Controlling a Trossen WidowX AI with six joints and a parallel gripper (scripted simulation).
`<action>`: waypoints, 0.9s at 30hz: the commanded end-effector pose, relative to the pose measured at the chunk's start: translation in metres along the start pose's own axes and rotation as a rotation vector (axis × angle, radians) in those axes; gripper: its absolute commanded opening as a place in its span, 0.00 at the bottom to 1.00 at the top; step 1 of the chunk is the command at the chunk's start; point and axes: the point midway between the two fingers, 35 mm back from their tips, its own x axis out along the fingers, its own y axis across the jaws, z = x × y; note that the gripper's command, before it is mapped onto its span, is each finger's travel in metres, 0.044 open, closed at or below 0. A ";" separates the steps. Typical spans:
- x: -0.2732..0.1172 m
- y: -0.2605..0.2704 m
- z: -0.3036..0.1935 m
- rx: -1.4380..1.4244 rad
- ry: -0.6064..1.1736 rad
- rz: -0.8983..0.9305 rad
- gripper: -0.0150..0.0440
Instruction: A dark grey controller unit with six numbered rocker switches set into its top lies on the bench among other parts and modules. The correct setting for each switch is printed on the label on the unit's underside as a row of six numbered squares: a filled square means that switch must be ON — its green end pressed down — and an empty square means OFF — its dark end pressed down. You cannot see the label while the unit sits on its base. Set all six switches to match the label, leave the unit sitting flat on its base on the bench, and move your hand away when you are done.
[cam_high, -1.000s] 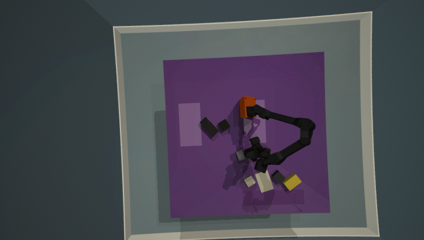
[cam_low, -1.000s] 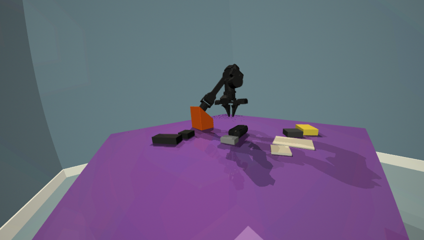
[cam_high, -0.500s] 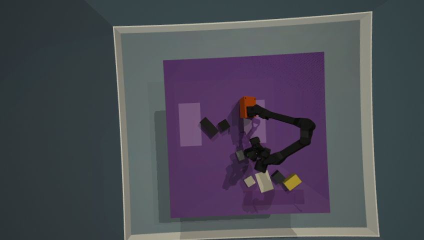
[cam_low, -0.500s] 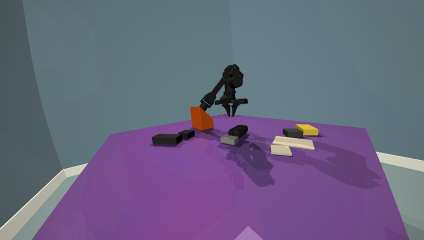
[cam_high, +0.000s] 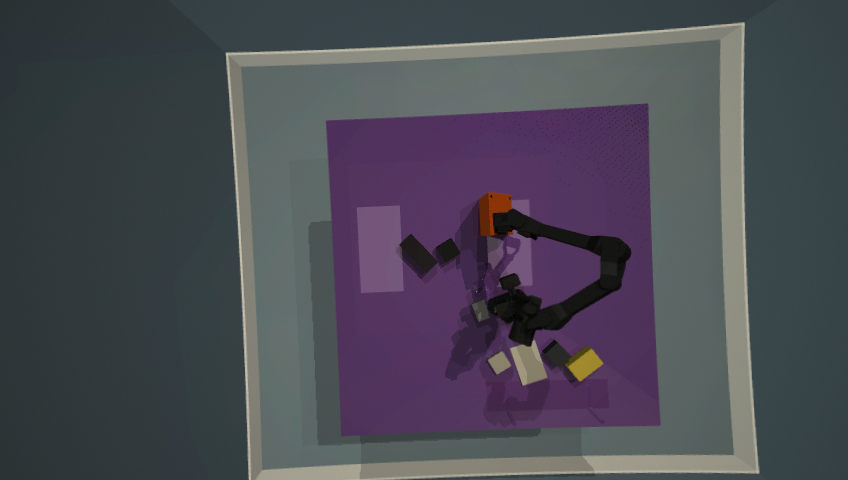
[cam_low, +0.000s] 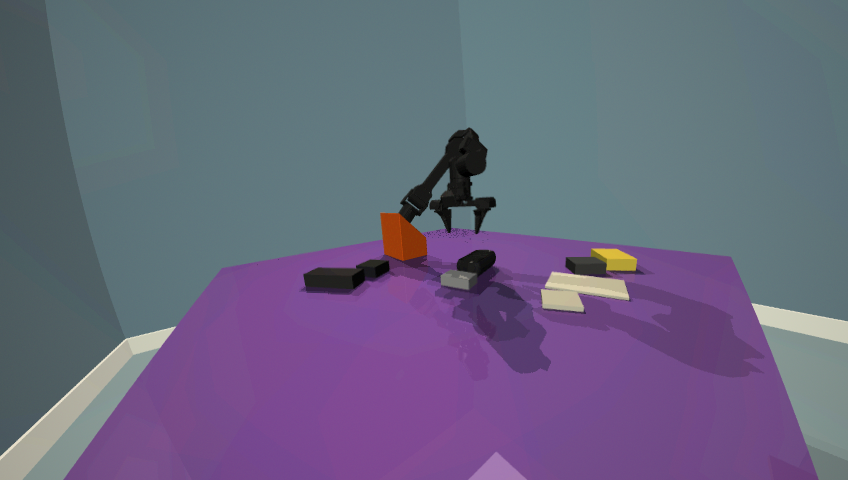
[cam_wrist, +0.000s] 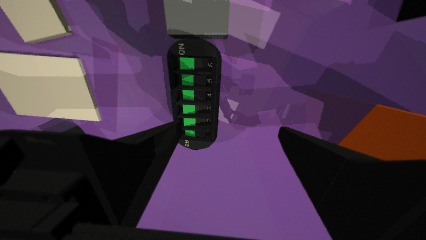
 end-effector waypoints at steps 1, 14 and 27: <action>0.002 0.009 -0.002 0.000 0.002 -0.022 0.87; 0.036 0.090 -0.037 -0.005 0.008 -0.232 0.29; 0.055 0.106 -0.052 -0.007 0.002 -0.287 0.25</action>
